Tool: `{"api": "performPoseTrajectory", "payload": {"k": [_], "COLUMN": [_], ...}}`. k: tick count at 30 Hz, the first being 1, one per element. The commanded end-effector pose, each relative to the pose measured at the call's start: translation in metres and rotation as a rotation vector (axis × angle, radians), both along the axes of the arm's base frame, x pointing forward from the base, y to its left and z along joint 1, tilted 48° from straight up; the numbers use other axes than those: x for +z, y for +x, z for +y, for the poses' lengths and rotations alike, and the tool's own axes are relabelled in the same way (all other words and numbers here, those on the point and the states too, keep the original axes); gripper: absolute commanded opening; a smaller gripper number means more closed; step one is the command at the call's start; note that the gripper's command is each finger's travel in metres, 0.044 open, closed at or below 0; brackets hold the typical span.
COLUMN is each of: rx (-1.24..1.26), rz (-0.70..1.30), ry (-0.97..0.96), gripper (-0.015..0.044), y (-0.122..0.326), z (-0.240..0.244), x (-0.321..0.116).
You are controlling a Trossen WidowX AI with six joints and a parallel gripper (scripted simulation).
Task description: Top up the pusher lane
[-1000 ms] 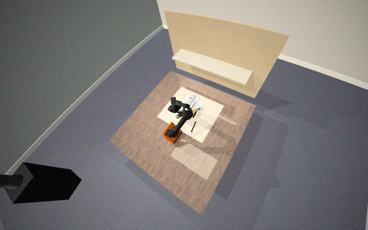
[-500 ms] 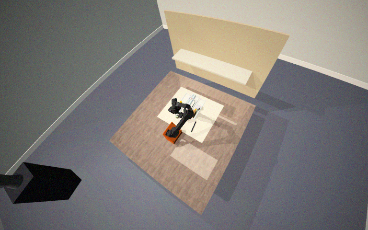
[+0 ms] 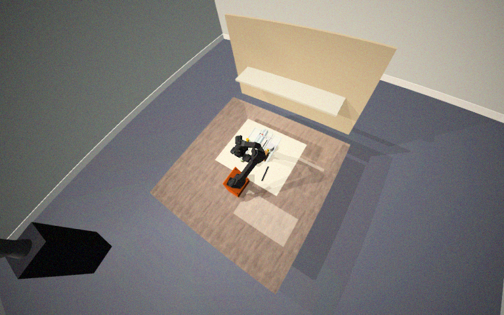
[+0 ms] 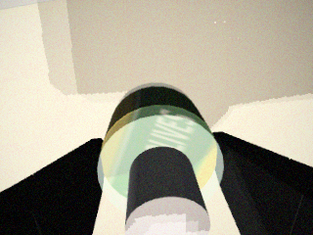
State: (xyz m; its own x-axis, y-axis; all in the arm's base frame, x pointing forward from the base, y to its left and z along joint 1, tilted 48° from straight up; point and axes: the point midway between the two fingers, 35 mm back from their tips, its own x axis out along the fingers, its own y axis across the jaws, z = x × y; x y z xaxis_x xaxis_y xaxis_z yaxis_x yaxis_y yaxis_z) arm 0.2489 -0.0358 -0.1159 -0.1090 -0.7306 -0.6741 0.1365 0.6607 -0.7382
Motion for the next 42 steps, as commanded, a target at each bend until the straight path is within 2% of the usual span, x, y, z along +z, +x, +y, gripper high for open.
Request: {"api": "performPoseTrajectory", "payload": {"k": [1, 3, 9, 20, 25, 42], "rx": [0.004, 0.004, 0.005, 0.004, 0.004, 0.026], "rz": [0.007, 0.007, 0.006, 0.007, 0.007, 0.025], "ry": [-0.004, -0.004, 0.001, 0.002, 0.001, 0.007], "gripper": [0.0158, 0.0144, 0.0, 0.0, 0.0, 0.0], "y": [-0.002, -0.002, 0.005, 0.012, 0.012, 0.035], "z": [-0.001, -0.001, 0.016, 0.072, 0.075, -0.003], "x": [-0.001, -0.001, 0.014, 0.07, 0.074, 0.091]}}
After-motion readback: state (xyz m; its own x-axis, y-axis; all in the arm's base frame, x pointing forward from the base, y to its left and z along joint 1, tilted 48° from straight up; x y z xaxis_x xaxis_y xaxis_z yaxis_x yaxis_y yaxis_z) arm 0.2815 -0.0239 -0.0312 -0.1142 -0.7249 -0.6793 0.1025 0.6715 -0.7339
